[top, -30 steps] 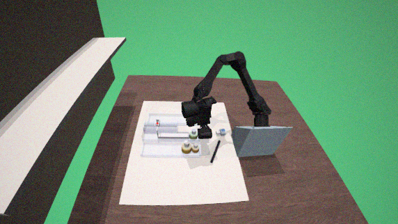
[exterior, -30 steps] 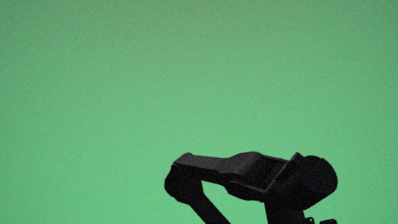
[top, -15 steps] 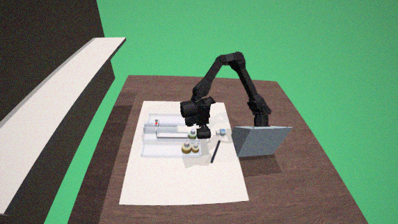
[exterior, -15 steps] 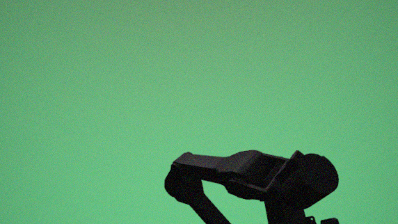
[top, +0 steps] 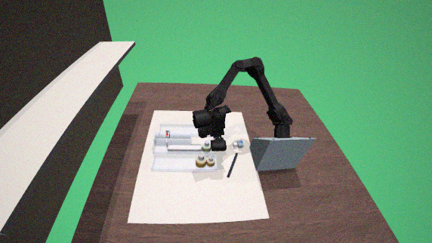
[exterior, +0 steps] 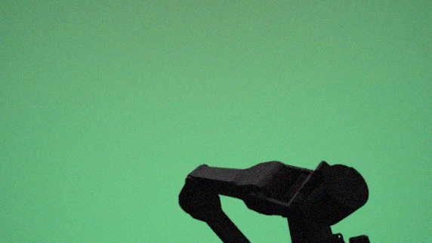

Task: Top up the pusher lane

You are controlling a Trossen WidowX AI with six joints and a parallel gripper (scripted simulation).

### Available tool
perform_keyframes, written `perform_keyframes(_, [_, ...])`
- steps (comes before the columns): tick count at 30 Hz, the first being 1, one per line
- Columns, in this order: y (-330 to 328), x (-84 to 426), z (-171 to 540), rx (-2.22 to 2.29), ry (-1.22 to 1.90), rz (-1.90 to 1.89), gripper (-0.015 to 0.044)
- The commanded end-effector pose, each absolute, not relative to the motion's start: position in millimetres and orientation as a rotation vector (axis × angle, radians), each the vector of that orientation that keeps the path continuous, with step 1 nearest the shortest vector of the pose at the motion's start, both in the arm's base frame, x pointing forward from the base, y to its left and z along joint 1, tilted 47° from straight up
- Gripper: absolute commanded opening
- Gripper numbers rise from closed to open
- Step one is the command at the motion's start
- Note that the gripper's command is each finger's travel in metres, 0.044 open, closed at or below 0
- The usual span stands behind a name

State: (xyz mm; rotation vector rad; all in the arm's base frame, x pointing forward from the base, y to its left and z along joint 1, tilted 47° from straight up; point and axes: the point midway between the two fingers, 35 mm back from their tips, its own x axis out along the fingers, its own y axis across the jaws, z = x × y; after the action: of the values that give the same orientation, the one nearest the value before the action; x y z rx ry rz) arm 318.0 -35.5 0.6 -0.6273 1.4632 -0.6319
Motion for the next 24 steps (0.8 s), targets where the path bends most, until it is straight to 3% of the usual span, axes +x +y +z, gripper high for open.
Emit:
perform_keyframes(1, [-34.3,328.7,4.7,-0.619,1.435,-0.635,0.0])
perform_keyframes(24, [-33.5,336.3,6.7,-0.619,1.435,-0.636,0.0])
